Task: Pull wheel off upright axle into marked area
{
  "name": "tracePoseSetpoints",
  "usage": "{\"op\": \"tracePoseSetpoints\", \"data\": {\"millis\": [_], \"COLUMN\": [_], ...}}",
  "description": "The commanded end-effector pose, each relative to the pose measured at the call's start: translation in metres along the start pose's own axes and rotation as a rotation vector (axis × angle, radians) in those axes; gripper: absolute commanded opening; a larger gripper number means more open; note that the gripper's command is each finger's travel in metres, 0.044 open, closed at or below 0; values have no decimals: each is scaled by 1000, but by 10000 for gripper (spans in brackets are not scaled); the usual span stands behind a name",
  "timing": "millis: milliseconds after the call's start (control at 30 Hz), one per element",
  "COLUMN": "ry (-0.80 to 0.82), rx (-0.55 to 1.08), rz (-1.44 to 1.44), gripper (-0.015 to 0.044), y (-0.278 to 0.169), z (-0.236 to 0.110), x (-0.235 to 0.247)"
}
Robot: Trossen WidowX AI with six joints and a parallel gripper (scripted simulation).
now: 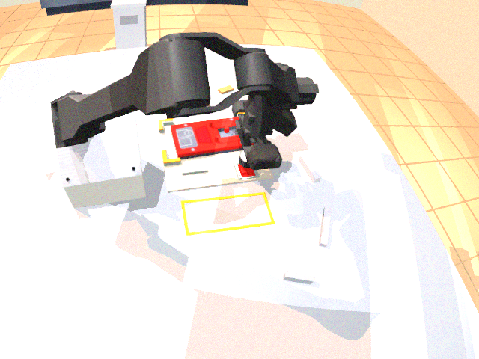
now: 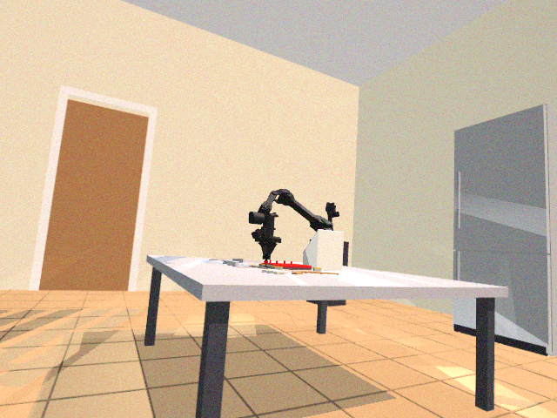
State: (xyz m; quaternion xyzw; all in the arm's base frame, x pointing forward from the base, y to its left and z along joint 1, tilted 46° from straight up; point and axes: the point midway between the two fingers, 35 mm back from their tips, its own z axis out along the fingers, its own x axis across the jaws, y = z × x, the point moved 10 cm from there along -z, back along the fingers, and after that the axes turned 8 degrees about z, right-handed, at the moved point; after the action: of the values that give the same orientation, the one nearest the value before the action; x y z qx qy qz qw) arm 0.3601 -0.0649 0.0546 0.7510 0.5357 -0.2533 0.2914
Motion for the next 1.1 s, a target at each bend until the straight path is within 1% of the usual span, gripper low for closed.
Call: {"op": "tracePoseSetpoints", "data": {"millis": [0,1067], "ry": [1,0], "rx": [-5,-6], "rz": [0,-1], "gripper": [0,0], "y": [0,0], "z": [-4,-14], "x": [1,1]}}
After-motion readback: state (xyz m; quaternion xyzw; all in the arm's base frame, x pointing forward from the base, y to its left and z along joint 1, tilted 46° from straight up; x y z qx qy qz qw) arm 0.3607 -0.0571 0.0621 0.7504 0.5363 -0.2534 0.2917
